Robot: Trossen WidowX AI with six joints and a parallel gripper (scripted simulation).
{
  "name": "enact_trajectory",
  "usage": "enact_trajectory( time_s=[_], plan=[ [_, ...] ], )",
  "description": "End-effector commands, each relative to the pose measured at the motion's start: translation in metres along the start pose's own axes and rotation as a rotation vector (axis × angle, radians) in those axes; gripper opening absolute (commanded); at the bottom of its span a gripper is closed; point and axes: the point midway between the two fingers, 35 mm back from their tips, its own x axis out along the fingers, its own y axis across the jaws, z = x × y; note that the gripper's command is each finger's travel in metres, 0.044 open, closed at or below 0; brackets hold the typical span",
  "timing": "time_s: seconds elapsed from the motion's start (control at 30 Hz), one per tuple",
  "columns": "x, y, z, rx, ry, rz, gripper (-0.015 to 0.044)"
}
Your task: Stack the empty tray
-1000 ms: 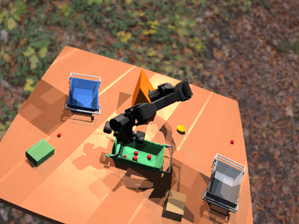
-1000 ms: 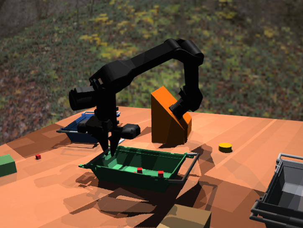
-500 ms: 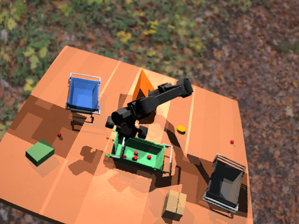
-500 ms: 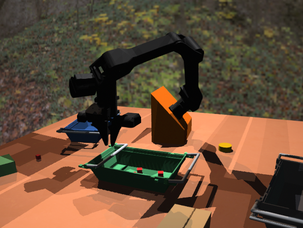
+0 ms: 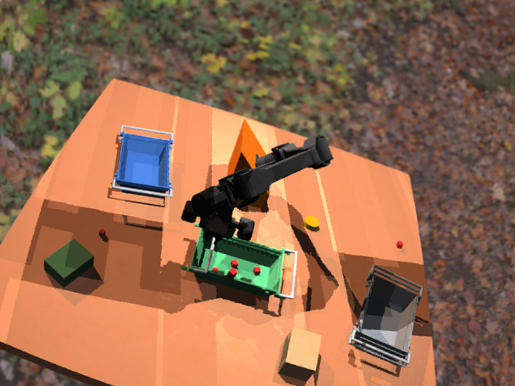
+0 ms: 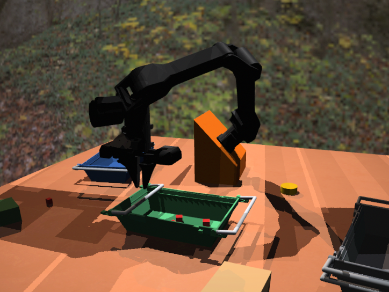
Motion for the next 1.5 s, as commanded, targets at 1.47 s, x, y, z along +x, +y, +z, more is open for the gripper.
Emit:
enact_trajectory(
  time_s=[1.47],
  plan=[
    [-0.010, 0.248, 0.000, -0.002, 0.001, 0.008, 0.0082]
  ],
)
